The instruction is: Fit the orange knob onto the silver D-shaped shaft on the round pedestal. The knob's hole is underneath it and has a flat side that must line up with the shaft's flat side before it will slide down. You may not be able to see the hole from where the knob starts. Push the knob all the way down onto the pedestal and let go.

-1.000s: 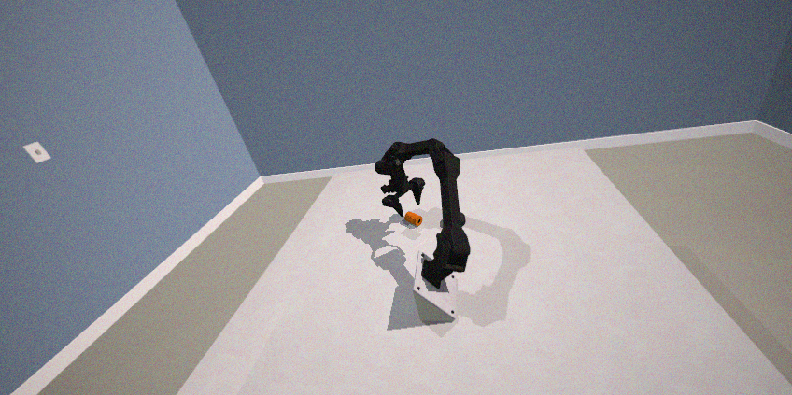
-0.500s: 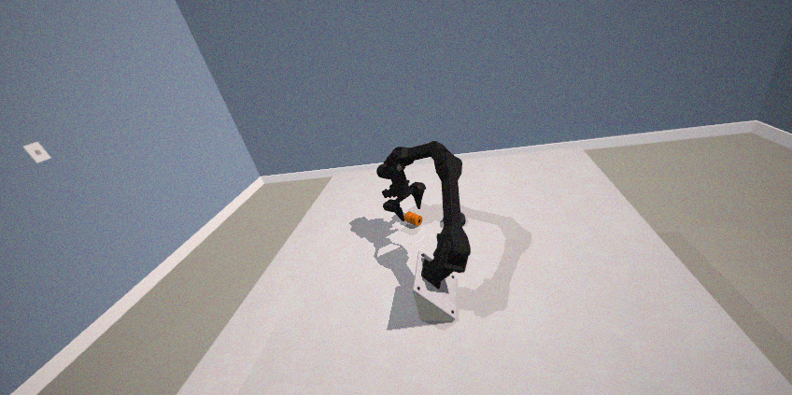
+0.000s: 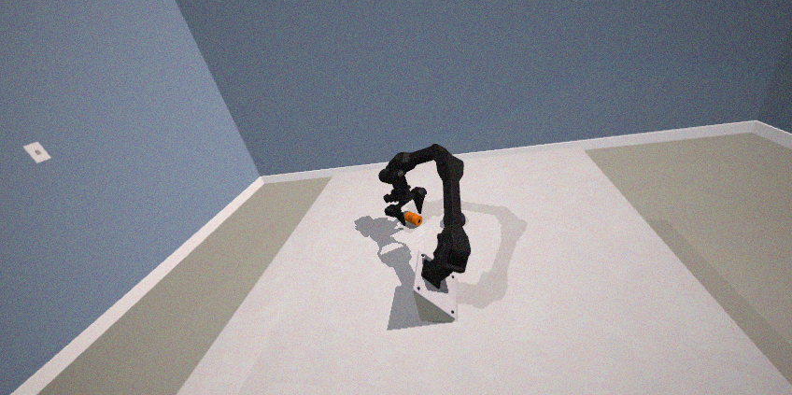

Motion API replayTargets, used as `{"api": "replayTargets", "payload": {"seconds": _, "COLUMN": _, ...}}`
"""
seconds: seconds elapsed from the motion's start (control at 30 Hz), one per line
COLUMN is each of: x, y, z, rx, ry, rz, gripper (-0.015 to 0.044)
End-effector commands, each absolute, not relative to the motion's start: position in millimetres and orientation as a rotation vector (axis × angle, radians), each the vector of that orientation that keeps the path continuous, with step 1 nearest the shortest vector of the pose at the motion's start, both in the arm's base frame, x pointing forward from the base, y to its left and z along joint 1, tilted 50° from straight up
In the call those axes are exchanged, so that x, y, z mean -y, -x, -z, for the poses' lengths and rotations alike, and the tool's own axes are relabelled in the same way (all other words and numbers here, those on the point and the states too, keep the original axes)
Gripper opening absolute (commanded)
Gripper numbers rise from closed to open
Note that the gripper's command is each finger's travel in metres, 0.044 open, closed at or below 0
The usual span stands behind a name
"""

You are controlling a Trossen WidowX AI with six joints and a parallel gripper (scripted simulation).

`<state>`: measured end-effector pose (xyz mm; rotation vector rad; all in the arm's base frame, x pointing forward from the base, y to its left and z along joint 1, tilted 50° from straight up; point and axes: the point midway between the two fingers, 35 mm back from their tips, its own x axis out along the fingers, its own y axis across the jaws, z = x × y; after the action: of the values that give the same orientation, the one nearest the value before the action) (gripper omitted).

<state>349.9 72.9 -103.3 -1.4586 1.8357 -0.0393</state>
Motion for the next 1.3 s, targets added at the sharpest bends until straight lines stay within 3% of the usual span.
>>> {"api": "replayTargets", "payload": {"seconds": 0.0, "x": -72.8, "y": -349.5, "z": 104.8, "rx": -1.832, "ry": 1.471, "rz": 0.034, "gripper": 0.0361}}
{"api": "replayTargets", "payload": {"seconds": 0.17, "x": -72.8, "y": -349.5, "z": 104.8, "rx": -1.832, "ry": 1.471, "rz": 0.034, "gripper": 0.024}}
{"api": "replayTargets", "payload": {"seconds": 0.47, "x": -72.8, "y": -349.5, "z": 104.8, "rx": -1.832, "ry": 1.471, "rz": 0.034, "gripper": 0.024}}
{"api": "replayTargets", "payload": {"seconds": 0.77, "x": -72.8, "y": -349.5, "z": 104.8, "rx": -1.832, "ry": 1.471, "rz": 0.034, "gripper": 0.0181}}
{"api": "replayTargets", "payload": {"seconds": 1.27, "x": -73.3, "y": -344.9, "z": 96.4, "rx": -1.714, "ry": 1.428, "rz": -0.072, "gripper": 0.0181}}
